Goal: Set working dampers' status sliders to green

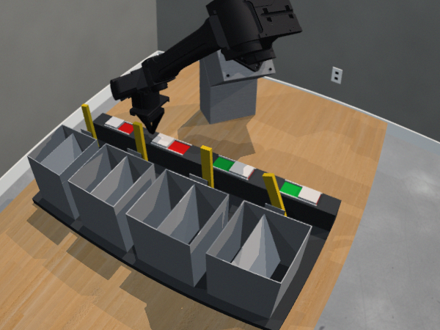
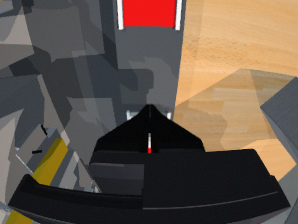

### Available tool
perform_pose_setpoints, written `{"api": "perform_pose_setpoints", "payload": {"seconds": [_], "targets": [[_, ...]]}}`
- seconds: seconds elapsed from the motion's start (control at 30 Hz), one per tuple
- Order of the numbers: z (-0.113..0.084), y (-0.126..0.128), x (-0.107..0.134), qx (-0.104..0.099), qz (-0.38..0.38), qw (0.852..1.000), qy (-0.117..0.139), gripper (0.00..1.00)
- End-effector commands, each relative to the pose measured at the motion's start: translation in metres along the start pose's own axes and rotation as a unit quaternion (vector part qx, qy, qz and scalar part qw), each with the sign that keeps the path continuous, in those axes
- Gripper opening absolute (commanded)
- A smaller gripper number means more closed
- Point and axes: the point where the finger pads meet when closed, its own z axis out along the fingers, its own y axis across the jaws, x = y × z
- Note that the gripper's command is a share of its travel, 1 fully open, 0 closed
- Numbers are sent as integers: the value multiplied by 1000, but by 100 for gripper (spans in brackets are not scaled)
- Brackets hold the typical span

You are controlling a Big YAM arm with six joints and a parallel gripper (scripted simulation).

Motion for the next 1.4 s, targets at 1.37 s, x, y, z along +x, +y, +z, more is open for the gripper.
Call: {"api": "perform_pose_setpoints", "payload": {"seconds": [1.37], "targets": [[0, -4, -6, 2, 7, 1000, -1, 0]]}}
